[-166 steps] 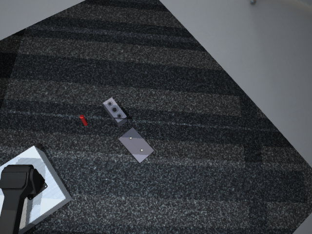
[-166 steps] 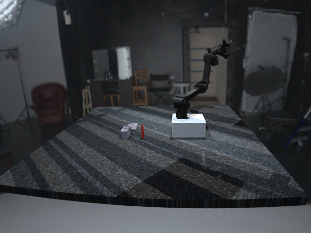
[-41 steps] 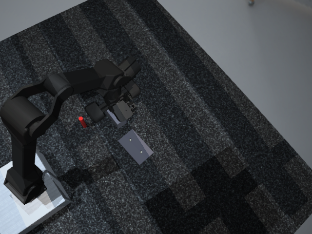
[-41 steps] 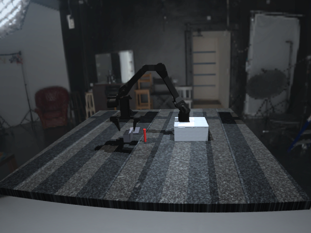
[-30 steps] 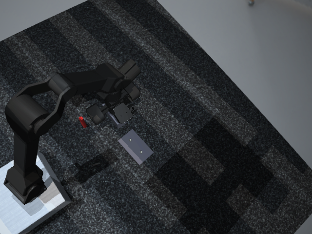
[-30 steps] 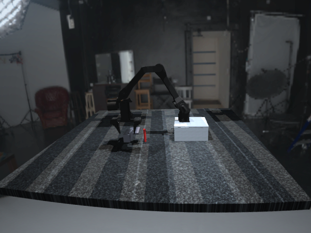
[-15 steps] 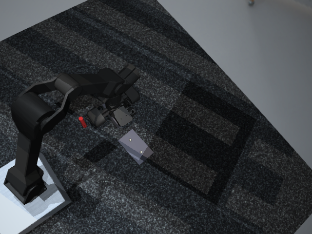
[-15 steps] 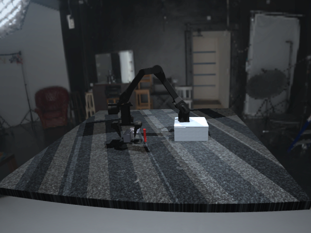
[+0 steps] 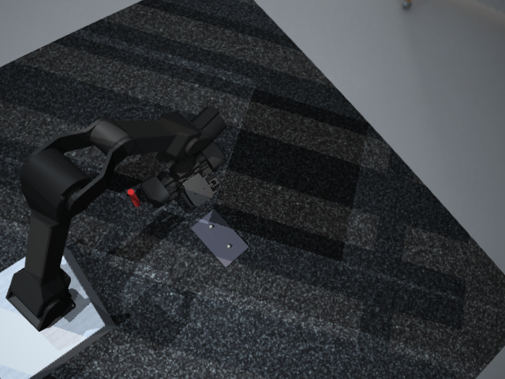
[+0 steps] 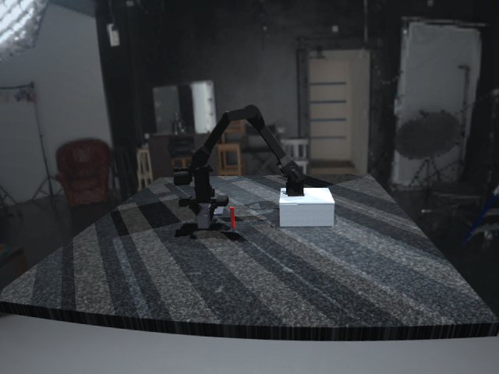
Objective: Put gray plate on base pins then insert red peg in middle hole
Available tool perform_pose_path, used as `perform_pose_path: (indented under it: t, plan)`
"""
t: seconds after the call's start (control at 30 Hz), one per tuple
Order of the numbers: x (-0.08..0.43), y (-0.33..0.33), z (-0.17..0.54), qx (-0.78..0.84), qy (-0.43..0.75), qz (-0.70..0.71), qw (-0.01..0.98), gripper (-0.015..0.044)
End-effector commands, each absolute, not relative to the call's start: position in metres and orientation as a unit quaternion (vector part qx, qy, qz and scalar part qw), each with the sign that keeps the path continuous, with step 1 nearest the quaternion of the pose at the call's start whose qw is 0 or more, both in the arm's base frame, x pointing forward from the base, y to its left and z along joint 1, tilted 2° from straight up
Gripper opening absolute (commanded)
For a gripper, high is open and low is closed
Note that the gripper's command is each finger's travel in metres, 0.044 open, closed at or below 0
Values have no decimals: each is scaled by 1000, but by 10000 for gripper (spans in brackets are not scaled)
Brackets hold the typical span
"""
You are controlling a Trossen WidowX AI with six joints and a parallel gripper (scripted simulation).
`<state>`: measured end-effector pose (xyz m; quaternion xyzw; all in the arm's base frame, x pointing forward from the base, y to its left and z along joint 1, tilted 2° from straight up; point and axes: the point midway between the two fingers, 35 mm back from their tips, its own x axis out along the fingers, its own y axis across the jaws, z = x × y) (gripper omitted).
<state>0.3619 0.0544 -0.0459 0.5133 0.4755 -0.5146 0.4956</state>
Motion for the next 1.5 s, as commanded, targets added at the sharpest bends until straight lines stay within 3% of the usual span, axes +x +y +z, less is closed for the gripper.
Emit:
perform_pose_path:
  t: [0.0,0.33,0.43,1.47]
  plan:
    - [361,54,-47,511,476,-515,496,125]
    - [361,54,-47,511,476,-515,496,58]
    - [361,54,-45,511,476,-515,496,0]
    - [357,57,51,511,476,-515,496,0]
